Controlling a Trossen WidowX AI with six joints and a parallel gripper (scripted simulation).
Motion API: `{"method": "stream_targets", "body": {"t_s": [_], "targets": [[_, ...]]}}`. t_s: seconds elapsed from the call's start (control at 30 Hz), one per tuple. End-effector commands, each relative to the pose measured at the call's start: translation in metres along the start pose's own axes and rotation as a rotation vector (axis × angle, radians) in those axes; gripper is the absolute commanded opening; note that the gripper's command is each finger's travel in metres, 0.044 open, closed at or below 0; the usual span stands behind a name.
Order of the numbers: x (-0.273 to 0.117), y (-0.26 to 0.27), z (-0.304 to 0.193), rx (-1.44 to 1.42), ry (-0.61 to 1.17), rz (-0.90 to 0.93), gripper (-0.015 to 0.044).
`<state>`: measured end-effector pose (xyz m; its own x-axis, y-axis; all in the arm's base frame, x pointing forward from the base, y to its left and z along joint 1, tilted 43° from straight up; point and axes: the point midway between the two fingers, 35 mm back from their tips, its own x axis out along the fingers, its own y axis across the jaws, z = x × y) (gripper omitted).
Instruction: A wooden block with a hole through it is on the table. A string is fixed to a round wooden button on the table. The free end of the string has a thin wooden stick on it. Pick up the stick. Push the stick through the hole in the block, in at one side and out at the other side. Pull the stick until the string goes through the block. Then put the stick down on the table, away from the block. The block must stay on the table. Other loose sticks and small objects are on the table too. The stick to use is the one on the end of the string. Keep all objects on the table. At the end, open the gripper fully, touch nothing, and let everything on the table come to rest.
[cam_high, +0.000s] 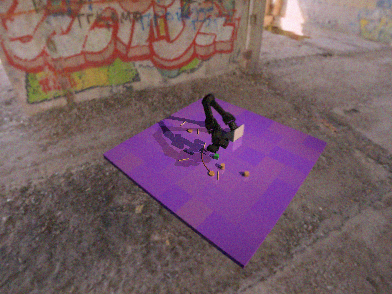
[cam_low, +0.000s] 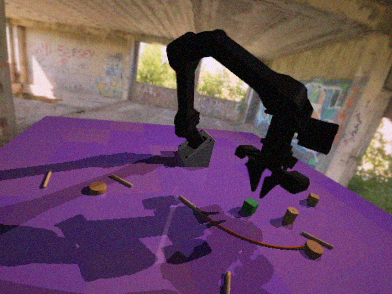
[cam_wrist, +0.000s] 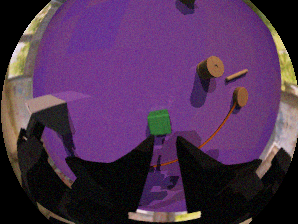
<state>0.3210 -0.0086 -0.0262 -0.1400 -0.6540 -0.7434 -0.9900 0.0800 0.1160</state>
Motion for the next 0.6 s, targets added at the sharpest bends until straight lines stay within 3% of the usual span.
{"method": "stream_targets", "body": {"t_s": [0.0, 0.1, 0.4, 0.57], "targets": [[0.0000, 0.0000, 0.0000, 0.000, 0.000, 0.000, 0.0210], [0.0000, 0.0000, 0.0000, 0.000, 0.000, 0.000, 0.0241], [0.0000, 0.0000, 0.0000, 0.000, 0.000, 0.000, 0.0004], [0.0000, 0.0000, 0.0000, 0.000, 0.000, 0.000, 0.0000]]}}
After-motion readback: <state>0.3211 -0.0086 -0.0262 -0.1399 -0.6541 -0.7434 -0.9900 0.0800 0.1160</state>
